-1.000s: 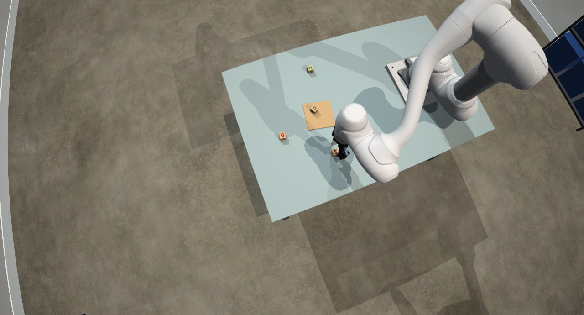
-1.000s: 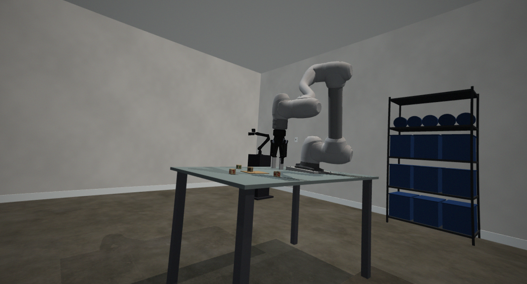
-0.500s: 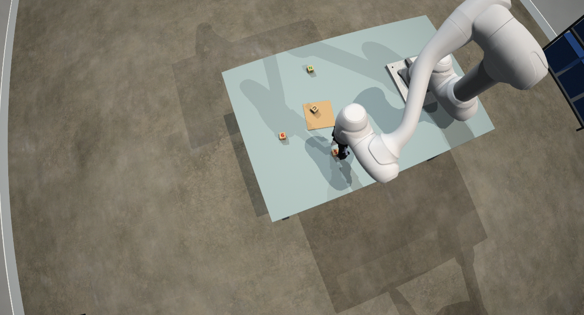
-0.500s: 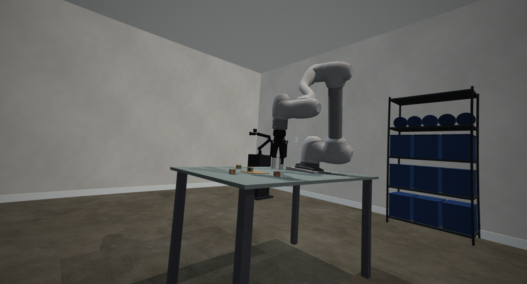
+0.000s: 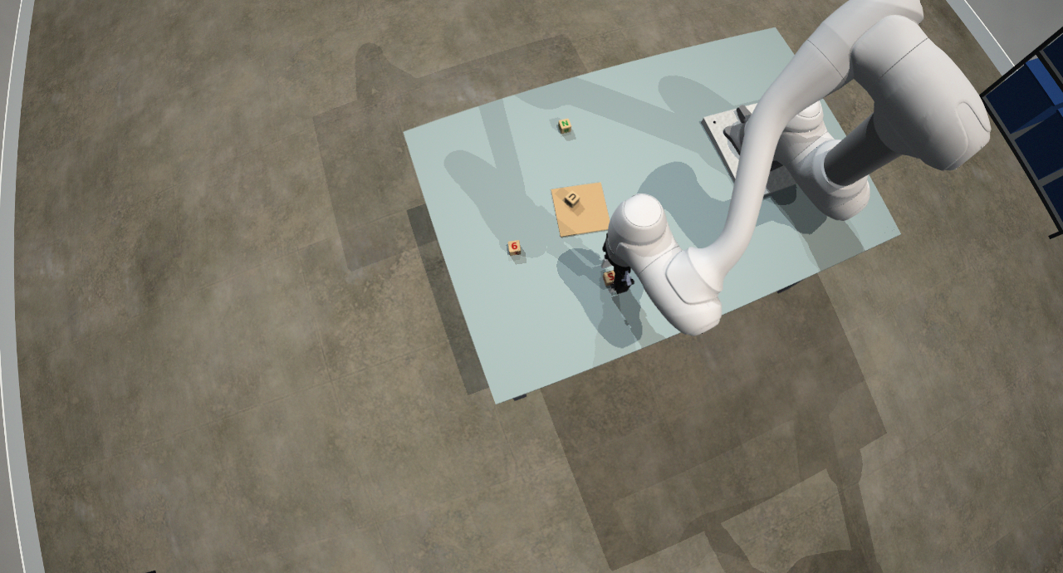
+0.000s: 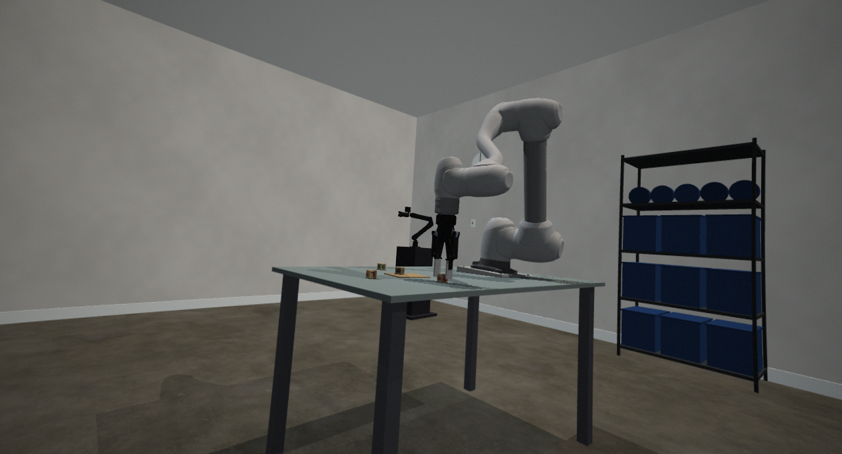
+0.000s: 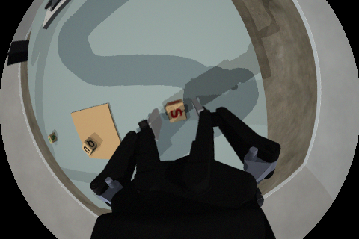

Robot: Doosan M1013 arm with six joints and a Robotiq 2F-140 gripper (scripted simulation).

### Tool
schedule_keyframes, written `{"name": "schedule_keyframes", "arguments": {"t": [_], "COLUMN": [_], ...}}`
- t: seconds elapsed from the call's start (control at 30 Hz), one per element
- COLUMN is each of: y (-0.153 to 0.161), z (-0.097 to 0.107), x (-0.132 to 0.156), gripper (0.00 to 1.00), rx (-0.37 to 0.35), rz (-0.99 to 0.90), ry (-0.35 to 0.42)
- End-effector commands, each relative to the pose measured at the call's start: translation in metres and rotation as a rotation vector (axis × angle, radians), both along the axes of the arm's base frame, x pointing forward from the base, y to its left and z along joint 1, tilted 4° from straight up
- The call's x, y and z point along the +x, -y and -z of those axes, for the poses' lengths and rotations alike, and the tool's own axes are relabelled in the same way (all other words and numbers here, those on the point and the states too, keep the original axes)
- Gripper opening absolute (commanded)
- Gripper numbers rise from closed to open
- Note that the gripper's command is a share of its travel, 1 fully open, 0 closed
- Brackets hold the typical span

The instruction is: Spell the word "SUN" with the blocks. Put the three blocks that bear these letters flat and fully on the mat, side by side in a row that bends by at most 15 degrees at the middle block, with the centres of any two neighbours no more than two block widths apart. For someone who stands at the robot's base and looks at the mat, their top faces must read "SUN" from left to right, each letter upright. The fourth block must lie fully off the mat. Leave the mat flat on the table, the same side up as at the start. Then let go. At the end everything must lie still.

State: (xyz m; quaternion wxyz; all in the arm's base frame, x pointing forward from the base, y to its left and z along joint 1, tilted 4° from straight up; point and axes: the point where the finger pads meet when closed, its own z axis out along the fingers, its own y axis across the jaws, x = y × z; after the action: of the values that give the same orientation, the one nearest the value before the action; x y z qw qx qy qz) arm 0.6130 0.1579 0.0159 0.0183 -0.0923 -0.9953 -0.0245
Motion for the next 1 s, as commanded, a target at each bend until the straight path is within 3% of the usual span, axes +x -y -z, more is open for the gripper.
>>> {"name": "schedule_keyframes", "arguments": {"t": [0.0, 0.97], "y": [-0.0047, -0.0049], "z": [0.0082, 0.0125], "x": [-0.0027, -0.0029], "gripper": [0.40, 0.40], "rx": [0.004, 0.004], "rz": [0.003, 0.003], "ry": [-0.005, -0.005]}}
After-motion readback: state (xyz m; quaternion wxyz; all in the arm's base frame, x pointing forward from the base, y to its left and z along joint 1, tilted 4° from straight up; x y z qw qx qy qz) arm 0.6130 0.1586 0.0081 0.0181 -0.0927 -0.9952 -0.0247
